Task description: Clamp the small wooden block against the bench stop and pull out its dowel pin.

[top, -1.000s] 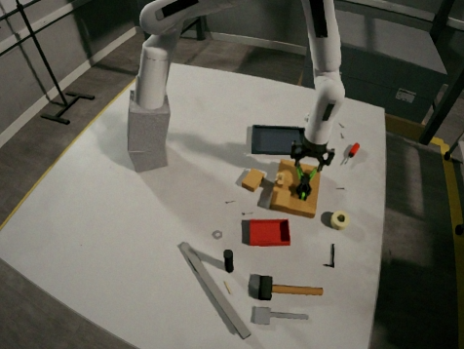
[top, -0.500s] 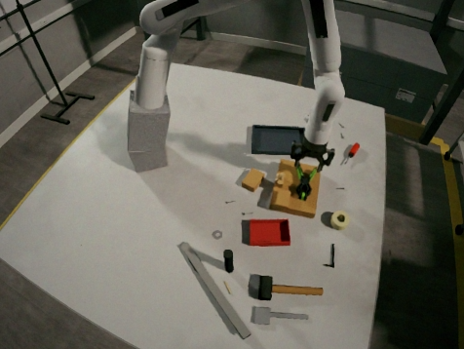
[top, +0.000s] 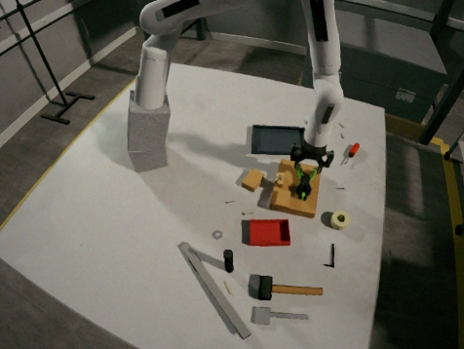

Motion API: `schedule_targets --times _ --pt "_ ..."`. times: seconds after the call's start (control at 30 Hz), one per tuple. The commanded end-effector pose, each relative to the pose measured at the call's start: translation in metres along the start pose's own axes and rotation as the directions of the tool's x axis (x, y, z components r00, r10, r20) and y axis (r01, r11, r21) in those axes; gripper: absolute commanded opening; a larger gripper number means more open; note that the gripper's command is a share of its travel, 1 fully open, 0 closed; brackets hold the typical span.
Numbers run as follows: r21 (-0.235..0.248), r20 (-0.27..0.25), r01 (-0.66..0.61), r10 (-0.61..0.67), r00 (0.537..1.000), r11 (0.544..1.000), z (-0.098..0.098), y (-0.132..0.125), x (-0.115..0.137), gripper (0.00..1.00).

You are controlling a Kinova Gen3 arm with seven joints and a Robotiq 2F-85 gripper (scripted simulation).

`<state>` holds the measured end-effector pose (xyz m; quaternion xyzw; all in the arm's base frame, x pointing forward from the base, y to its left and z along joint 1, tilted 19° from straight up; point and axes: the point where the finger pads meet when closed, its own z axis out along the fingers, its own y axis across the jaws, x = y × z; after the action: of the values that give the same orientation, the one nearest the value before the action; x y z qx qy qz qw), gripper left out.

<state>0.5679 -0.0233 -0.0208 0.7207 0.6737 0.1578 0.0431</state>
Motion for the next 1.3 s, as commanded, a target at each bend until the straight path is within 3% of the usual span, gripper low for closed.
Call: schedule_targets --times 0.0,0.63,1.27 --pt "-0.002 0.000 0.000 0.000 1.000 1.000 0.003 0.001 0.000 0.77" --pt "-0.002 0.000 0.000 0.000 1.000 1.000 0.024 0.001 0.000 0.77" --pt "-0.002 0.000 0.000 0.000 1.000 1.000 0.030 0.001 0.000 0.77"
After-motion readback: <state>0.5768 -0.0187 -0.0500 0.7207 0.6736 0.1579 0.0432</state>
